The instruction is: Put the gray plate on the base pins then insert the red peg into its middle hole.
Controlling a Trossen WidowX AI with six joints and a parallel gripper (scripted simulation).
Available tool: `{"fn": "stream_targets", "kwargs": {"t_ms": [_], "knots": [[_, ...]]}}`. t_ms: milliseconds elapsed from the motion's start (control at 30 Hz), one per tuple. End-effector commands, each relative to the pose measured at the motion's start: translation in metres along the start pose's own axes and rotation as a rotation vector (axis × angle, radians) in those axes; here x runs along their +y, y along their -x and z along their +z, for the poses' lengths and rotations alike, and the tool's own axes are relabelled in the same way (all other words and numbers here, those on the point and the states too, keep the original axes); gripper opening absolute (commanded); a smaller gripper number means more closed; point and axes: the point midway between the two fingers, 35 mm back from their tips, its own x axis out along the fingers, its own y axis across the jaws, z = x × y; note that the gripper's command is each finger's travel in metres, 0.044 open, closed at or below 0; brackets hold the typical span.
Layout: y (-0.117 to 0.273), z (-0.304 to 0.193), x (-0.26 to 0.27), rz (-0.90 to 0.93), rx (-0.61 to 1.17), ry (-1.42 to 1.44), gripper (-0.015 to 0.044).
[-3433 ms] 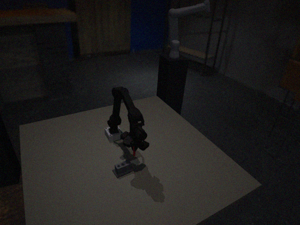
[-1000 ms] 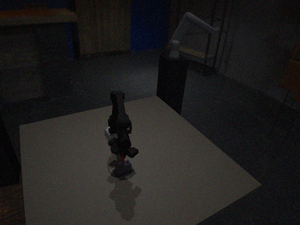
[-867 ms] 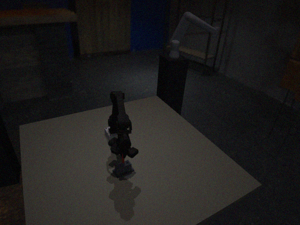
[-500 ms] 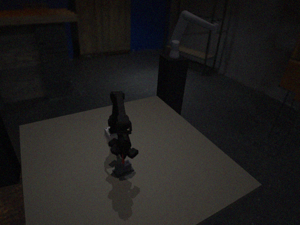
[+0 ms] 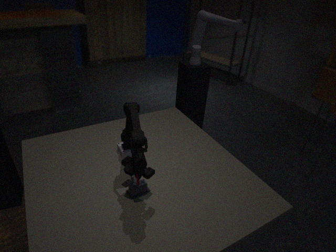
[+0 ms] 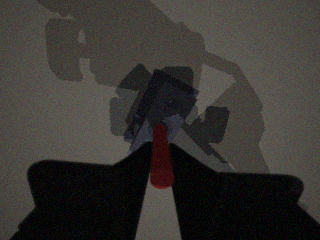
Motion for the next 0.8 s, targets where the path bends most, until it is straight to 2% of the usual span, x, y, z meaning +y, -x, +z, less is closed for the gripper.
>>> {"fn": "stream_targets", "kwargs": {"t_ms": [0,767], "knots": [[0.0005,0.0001,0.0002,0.001,-0.001,0.0,0.0],[-0.0028,-0.0001,-0.0007,0.001,-0.001,0.0,0.0]]}}
